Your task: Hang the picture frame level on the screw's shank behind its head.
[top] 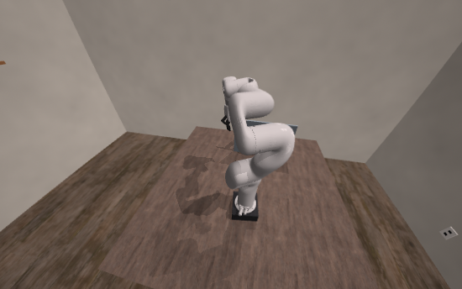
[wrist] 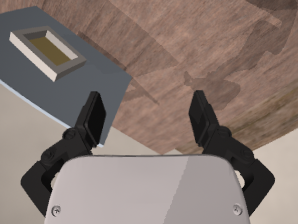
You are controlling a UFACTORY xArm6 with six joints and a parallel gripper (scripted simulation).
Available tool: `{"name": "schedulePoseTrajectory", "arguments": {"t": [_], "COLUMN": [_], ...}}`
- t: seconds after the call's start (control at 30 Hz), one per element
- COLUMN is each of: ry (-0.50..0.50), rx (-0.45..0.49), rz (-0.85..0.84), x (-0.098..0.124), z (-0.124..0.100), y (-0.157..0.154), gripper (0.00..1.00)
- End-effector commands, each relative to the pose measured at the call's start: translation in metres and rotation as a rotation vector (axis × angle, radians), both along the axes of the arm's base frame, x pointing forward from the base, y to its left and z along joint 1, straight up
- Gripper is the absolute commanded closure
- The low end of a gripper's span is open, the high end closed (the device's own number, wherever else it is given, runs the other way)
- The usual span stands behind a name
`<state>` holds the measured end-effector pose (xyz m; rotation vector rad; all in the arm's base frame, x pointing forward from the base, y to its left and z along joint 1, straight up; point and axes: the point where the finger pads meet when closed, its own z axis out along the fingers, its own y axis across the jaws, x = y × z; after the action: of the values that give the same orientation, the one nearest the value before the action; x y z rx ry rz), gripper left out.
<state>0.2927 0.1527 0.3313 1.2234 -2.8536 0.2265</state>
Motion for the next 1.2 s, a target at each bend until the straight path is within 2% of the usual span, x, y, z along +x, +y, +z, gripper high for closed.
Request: {"name": "schedulePoseTrajectory", "arguments": {"t": [0.0, 0.73, 1.17], "ry": [-0.003, 0.000, 0.064], "rx": [0.002, 0.005, 0.053], "rz": [0.000, -0.005, -0.101], "x": [0.001, 0.000, -0.010], "z": [0.001, 0.000, -0.015], "y": [0.000, 0.001, 0.007], "gripper": [0.00, 0.00, 0.00]}}
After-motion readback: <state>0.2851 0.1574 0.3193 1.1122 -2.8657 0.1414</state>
